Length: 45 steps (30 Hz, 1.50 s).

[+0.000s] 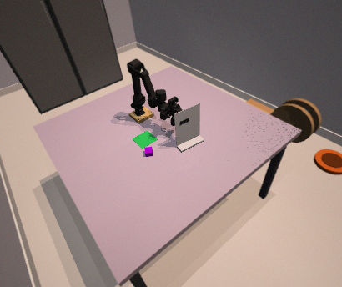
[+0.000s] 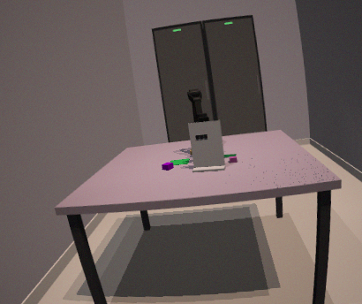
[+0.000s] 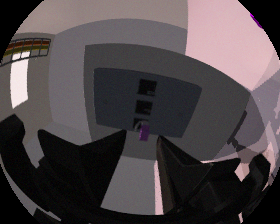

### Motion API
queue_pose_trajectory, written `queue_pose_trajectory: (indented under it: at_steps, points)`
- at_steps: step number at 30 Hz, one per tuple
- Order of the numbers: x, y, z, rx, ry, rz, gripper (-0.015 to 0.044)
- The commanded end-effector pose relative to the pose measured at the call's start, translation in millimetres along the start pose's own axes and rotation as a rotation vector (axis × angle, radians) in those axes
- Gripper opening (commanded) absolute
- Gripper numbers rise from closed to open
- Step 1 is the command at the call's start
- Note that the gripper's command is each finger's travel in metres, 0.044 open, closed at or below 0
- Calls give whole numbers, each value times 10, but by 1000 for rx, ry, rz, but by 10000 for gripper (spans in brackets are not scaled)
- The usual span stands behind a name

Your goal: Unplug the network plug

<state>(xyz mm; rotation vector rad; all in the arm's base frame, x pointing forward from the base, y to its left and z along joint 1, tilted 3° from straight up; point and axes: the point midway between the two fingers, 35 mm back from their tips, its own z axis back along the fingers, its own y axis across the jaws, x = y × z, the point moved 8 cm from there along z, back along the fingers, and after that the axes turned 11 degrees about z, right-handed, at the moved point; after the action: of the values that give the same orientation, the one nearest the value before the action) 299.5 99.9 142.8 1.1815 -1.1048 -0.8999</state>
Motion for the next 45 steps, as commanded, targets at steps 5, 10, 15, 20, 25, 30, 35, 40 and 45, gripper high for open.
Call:
queue_pose_trajectory:
  at_steps: [5,10,15,20,25,30,35,40,45]
  points:
    - [37,-8,-140,3,4,3,156]
    - [38,-9,-143,3,4,3,116]
    - [38,-9,-143,3,4,3,83]
    - [38,-9,-143,3,4,3,50]
    - [38,-9,-143,3,4,3,16]
    - [38,-9,-142,3,4,3,0]
    - [34,-9,-117,3,4,3,0]
    - [29,-9,-87,3,4,3,0]
    - [22,-9,-58,3,4,3,0]
